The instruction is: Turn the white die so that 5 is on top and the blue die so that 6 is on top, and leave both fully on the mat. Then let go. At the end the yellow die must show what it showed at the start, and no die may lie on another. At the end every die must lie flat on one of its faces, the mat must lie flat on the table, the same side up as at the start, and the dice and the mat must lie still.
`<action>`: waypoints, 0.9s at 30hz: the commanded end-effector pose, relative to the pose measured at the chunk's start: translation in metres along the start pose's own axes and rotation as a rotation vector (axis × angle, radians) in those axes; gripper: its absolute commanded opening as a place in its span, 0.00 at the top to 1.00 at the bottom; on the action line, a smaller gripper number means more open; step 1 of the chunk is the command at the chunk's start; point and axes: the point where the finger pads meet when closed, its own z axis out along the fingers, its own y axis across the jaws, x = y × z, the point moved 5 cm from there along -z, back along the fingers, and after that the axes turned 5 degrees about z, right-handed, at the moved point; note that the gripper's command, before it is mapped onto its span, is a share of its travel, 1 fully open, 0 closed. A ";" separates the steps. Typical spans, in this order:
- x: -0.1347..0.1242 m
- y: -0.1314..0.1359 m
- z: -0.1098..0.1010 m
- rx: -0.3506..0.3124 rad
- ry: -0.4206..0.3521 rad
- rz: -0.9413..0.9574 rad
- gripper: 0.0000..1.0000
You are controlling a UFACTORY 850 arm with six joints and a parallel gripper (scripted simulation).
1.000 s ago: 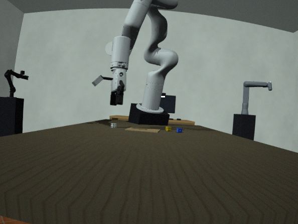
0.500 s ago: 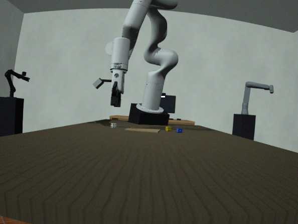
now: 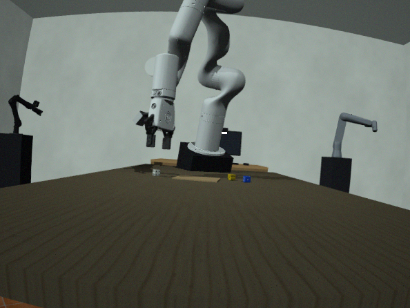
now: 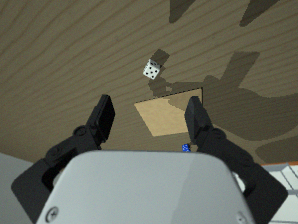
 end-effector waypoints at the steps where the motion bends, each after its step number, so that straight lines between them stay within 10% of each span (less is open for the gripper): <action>1: -0.001 -0.002 0.001 -0.030 0.019 0.103 0.00; 16: 0.001 -0.002 0.004 -0.028 0.023 0.297 0.00; 17: 0.001 -0.002 0.004 -0.028 0.023 0.297 0.64; 27: 0.001 -0.002 0.004 -0.028 0.023 0.297 0.64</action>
